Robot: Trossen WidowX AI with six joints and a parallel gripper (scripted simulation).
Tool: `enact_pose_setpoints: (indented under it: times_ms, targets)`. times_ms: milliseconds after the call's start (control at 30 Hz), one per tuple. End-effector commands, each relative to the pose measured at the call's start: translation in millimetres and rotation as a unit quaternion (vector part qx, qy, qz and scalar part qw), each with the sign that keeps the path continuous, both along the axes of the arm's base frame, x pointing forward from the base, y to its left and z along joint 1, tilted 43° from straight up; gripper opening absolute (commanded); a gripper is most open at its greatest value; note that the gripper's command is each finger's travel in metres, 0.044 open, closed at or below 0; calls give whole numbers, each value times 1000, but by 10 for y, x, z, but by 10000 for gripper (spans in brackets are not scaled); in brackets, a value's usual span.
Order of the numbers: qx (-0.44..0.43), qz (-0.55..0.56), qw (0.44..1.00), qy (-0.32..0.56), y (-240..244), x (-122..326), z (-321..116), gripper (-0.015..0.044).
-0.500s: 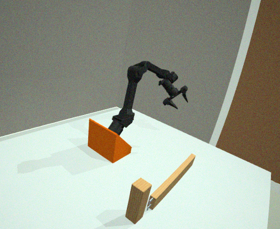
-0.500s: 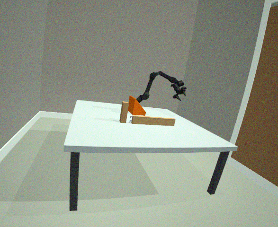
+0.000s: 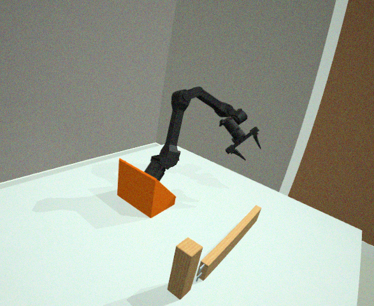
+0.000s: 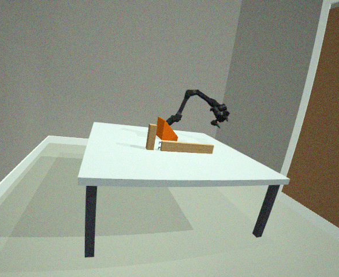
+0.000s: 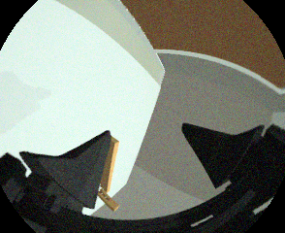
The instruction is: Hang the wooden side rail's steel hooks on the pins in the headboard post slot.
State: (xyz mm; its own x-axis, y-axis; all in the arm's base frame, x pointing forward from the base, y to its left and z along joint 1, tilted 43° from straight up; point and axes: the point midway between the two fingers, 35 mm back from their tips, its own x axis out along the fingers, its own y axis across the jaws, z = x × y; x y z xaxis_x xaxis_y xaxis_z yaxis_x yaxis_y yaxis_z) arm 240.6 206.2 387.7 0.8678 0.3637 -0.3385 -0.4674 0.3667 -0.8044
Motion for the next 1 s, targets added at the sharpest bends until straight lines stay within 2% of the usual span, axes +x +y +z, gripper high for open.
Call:
enact_pose_setpoints:
  times_ms: [0, 200, 433, 767, 967]
  targets:
    - [-44, -16, 999, 10, -65, 248, -223, 440]
    - [-112, -16, 993, 20, -166, 539, -511, 440]
    - [-208, -15, 977, 49, -496, 993, -1017, 440]
    - [-317, 14, 941, 115, -1186, 1445, -1825, 440]
    - [-341, 13, 924, 173, -1708, 1459, -2278, 440]
